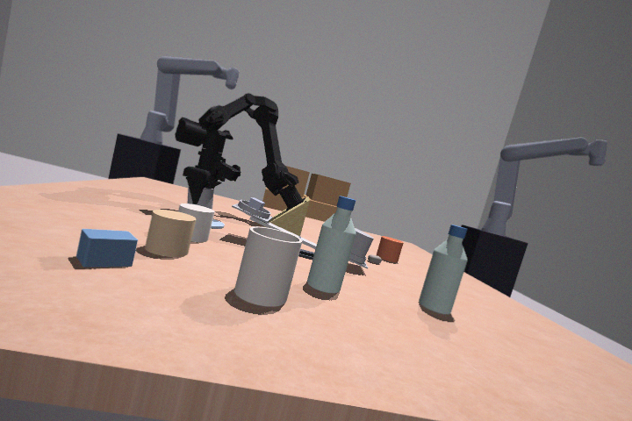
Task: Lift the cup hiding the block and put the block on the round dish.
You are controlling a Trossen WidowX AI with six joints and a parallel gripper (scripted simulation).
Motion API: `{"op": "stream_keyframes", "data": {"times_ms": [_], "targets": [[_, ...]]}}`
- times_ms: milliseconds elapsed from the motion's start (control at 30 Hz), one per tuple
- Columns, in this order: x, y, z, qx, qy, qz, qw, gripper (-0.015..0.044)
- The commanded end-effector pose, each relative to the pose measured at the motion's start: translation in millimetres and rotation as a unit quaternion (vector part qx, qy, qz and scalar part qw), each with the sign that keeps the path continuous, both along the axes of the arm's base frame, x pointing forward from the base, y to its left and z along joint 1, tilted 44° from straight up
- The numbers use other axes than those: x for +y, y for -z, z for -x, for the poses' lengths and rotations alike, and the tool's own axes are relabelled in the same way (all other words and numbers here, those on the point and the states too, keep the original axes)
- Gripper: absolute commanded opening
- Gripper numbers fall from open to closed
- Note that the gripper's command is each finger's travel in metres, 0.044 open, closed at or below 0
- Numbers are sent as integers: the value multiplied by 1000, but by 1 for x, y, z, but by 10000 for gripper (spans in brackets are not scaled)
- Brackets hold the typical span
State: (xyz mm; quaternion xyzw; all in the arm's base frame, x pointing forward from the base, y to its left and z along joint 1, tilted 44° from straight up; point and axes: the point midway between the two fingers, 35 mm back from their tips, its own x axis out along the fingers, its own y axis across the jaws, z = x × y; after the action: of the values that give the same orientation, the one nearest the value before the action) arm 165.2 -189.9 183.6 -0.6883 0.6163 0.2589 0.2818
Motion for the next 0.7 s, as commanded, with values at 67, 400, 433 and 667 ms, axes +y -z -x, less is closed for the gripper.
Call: {"op": "stream_keyframes", "data": {"times_ms": [67,400,433,667], "targets": [[-7,11,0,4,-2,-3,1000,0],[-5,5,-1,1,0,0,1000,210],[-5,5,-1,1,0,0,1000,236],[-4,5,-1,1,0,0,1000,420]]}}
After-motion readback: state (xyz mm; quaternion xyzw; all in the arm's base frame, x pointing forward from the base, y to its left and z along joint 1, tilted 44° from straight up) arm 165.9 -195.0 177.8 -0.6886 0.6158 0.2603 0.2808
